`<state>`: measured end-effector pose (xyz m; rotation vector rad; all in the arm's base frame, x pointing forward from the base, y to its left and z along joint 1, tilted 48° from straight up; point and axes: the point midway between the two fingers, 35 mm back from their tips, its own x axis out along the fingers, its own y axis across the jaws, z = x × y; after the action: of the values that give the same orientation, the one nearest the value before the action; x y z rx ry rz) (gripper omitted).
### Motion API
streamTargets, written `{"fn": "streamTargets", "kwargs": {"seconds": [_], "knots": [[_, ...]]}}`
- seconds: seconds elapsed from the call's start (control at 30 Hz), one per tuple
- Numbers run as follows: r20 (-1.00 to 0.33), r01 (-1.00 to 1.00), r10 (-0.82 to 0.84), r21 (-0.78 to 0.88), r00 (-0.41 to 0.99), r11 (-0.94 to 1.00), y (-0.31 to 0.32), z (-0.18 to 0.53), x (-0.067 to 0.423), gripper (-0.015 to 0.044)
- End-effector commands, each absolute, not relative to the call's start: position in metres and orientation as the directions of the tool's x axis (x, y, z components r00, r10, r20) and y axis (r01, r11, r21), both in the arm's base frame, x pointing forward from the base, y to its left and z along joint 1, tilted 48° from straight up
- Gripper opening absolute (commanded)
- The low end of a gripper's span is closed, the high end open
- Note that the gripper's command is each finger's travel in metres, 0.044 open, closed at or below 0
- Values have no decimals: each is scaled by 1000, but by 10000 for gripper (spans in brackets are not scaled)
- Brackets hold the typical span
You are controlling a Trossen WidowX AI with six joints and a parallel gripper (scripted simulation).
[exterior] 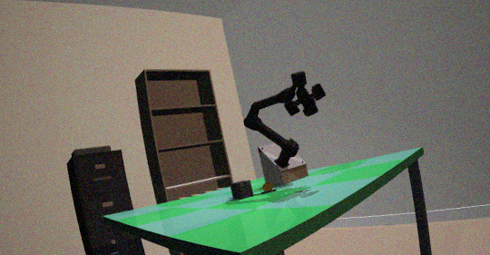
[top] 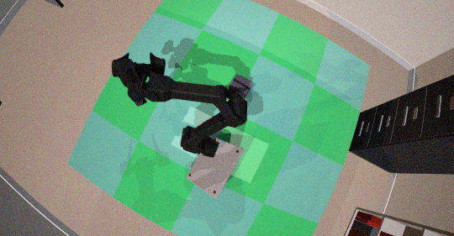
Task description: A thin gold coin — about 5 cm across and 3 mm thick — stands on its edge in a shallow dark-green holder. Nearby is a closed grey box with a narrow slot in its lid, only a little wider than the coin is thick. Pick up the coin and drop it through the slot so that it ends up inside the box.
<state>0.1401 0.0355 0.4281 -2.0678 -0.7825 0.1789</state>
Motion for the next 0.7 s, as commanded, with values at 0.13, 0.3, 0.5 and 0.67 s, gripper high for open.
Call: {"fn": "streamTargets", "kwargs": {"seconds": [0.13, 0.3, 0.5, 0.67], "knots": [[167, 451, 583, -806, 795, -383, 62, 431, 125, 269], [91, 365, 582, -852, 808, -374, 105, 416, 122, 161], [-113, 115, 548, -924, 829, -364, 146, 373, 146, 161], [-307, -162, 475, -933, 825, -321, 157, 330, 176, 161]]}}
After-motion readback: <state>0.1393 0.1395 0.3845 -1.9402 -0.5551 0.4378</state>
